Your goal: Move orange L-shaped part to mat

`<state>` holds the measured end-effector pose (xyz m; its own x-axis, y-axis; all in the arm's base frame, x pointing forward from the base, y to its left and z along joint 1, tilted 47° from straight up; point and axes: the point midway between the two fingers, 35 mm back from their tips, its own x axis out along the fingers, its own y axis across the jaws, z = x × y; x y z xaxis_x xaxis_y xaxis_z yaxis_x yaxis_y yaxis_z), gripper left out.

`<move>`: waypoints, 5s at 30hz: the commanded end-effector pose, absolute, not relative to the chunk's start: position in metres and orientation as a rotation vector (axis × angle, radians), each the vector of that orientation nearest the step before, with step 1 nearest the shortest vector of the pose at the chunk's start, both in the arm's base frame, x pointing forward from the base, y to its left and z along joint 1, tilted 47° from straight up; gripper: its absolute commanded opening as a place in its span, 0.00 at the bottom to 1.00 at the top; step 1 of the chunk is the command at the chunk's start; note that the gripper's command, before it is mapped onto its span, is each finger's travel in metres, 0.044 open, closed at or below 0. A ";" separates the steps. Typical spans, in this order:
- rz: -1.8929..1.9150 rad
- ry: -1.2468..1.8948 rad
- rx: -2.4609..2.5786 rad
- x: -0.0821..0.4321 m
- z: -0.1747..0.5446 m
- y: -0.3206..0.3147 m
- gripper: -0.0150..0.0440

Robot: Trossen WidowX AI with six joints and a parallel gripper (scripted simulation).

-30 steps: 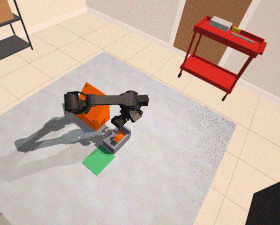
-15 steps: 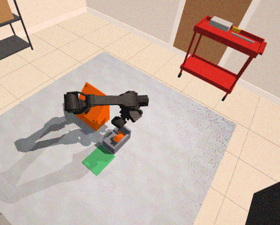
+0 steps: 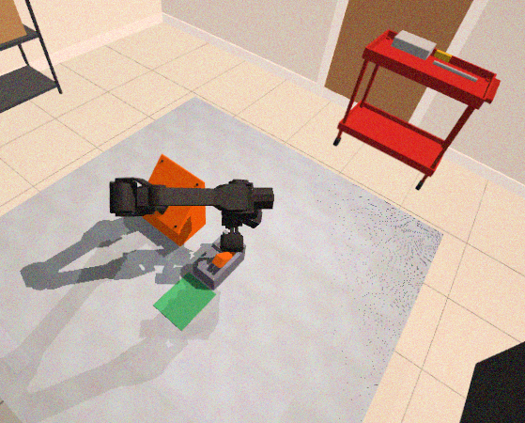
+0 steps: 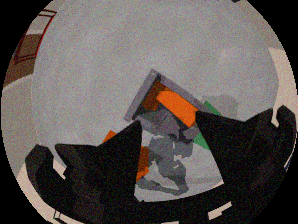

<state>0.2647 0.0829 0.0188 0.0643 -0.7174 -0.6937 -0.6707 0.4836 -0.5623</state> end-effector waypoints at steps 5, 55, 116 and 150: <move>0.708 1.701 -1.846 0.270 0.052 0.055 0.73; 0.707 1.700 -1.847 0.276 0.007 0.007 0.73; 0.707 1.701 -1.847 0.273 0.026 0.028 0.25; 0.709 1.701 -1.846 0.270 0.057 0.061 0.25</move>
